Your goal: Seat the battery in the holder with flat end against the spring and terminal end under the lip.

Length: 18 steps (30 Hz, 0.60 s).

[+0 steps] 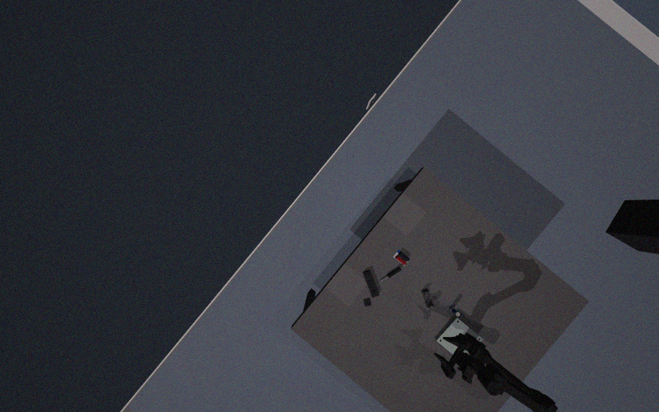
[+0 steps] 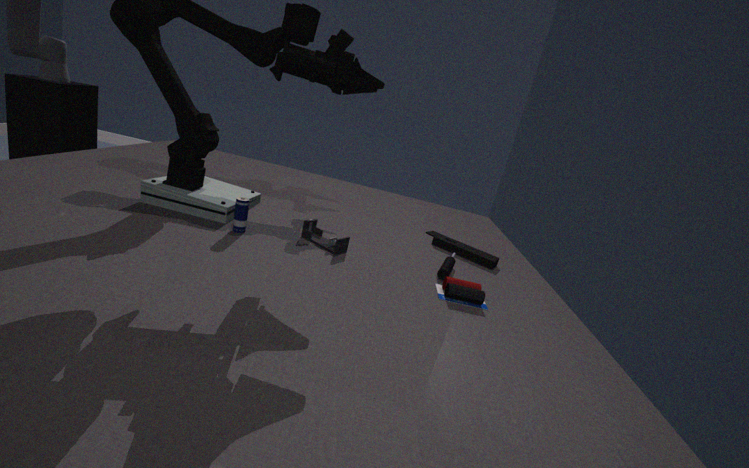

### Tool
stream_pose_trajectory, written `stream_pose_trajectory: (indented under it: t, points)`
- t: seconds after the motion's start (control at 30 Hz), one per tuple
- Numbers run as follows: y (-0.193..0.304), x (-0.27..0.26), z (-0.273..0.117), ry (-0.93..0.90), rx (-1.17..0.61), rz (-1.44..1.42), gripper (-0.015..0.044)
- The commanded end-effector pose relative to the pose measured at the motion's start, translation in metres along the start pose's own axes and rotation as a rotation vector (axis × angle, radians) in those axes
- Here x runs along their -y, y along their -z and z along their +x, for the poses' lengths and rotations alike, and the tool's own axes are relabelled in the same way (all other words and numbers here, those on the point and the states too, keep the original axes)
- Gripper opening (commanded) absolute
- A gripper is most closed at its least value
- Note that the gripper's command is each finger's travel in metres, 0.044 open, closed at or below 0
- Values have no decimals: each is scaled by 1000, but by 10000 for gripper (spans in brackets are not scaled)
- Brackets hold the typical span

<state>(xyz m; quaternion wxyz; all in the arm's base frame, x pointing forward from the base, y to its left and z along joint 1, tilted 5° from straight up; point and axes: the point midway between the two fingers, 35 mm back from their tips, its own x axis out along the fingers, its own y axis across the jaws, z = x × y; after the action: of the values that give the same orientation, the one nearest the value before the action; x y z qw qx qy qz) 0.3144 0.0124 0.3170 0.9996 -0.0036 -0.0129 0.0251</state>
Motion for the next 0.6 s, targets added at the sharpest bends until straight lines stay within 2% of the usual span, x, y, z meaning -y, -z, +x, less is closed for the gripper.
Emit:
stream_pose_trajectory:
  t: [0.0,0.17,0.47,0.57]
  points:
    - [2,2,0,7,-13,0,374]
    - [66,67,-6,202,-350,36,242]
    - [151,140,-81,484,-863,263,6]
    - [169,149,-114,558,-1008,372,0]
